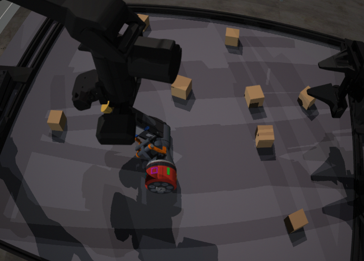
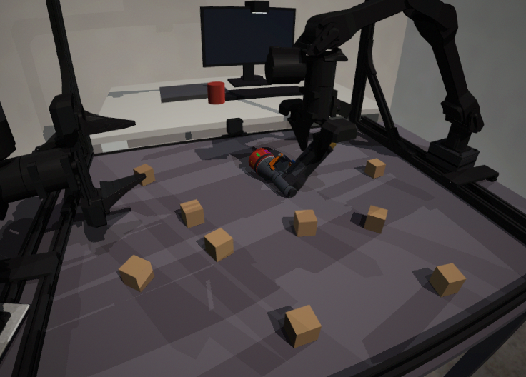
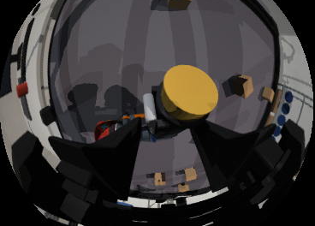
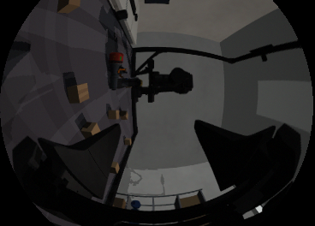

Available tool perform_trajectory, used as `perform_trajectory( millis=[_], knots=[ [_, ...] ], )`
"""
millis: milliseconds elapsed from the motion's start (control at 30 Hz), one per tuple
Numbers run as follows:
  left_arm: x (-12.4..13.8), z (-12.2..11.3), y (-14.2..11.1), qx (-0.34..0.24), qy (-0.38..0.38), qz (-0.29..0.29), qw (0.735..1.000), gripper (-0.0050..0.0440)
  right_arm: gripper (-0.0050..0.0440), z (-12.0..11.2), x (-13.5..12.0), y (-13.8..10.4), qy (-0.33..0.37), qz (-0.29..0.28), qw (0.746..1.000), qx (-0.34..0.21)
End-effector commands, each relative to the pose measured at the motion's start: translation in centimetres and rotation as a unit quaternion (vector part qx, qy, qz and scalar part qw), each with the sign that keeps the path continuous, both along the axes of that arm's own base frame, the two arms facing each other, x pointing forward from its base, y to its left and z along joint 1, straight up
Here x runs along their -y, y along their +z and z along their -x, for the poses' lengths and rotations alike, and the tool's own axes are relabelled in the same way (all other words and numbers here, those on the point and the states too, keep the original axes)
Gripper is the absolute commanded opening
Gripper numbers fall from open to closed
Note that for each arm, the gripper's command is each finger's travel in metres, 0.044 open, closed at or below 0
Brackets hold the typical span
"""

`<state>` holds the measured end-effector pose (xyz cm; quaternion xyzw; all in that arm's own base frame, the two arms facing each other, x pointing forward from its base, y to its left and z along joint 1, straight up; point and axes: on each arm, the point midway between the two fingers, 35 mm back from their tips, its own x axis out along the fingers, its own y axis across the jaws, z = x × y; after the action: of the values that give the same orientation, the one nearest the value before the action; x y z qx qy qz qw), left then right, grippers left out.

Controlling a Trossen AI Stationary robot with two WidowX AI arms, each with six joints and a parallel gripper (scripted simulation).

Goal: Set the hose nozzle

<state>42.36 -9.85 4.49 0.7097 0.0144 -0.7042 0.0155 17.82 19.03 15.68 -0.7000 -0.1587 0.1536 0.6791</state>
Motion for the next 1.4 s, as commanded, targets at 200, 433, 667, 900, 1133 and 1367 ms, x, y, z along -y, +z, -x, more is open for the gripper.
perform_trajectory(
  millis=[200, 433, 667, 900, 1133, 1367],
  knots=[
    [0.1, 0.0, 0.0, 0.000, 0.000, 0.001, 1.000, 0.0400, 0.0400, 0.0, 0.0, 0.0, 0.000, 0.001, 1.000, 0.000],
    [0.2, 0.0, 0.1, 0.000, 0.006, 0.001, 1.000, 0.0400, 0.0400, 0.0, 0.0, 0.0, 0.000, 0.001, 1.000, 0.000],
    [3.9, 0.0, 1.2, -0.002, 0.178, 0.002, 0.984, 0.0400, 0.0400, 0.0, 0.0, 0.0, 0.000, 0.001, 1.000, 0.000],
    [6.5, 0.3, 2.0, -0.003, 0.313, 0.001, 0.950, 0.0400, 0.0400, 0.0, 0.0, 0.0, 0.000, 0.001, 1.000, 0.000],
    [8.5, 0.7, 2.6, -0.004, 0.431, 0.001, 0.902, 0.0400, 0.0400, 0.0, 0.0, 0.0, 0.000, 0.001, 1.000, 0.000],
    [8.7, 0.8, 2.6, -0.004, 0.443, 0.001, 0.897, 0.0400, 0.0400, 0.0, 0.0, 0.0, 0.000, 0.001, 1.000, 0.000]
  ],
)
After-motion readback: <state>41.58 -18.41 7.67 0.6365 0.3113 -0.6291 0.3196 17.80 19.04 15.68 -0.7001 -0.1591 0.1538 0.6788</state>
